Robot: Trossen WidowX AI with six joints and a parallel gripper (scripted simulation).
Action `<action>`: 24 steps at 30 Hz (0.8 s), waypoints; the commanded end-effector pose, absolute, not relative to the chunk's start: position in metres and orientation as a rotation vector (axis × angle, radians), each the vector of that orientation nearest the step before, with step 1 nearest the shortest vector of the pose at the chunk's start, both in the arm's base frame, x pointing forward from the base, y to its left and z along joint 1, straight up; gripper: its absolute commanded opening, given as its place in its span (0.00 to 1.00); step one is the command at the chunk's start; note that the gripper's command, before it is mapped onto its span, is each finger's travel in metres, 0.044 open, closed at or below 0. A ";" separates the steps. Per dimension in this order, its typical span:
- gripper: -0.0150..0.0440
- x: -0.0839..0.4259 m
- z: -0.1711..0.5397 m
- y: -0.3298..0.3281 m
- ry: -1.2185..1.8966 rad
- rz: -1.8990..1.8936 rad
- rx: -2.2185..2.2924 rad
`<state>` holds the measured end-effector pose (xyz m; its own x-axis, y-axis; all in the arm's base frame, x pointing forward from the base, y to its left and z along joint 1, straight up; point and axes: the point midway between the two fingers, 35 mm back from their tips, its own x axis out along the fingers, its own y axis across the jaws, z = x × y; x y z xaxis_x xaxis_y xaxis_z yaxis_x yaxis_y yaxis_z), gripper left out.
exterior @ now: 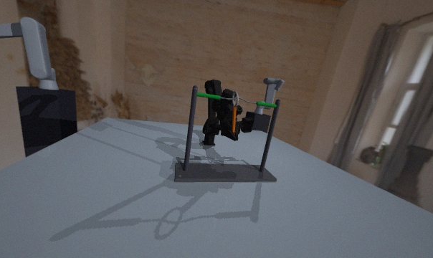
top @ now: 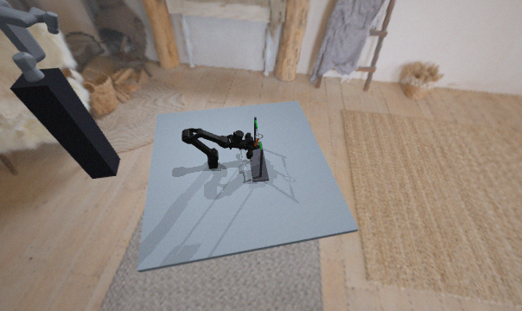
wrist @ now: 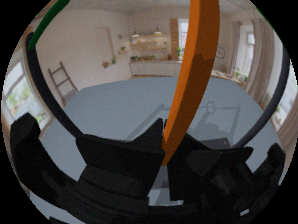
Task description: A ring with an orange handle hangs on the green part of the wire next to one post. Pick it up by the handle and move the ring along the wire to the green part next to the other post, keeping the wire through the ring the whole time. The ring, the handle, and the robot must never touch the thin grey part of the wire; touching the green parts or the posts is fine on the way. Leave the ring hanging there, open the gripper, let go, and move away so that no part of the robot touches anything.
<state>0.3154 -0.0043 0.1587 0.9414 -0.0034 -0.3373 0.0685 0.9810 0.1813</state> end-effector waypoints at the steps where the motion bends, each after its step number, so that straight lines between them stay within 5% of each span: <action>1: 0.00 0.316 0.162 -0.006 0.336 -0.038 0.150; 24: 0.00 0.316 0.161 -0.024 0.339 -0.011 -0.172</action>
<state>0.3151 -0.0237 0.1601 0.9411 -0.0428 -0.3354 -0.0051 0.9901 -0.1405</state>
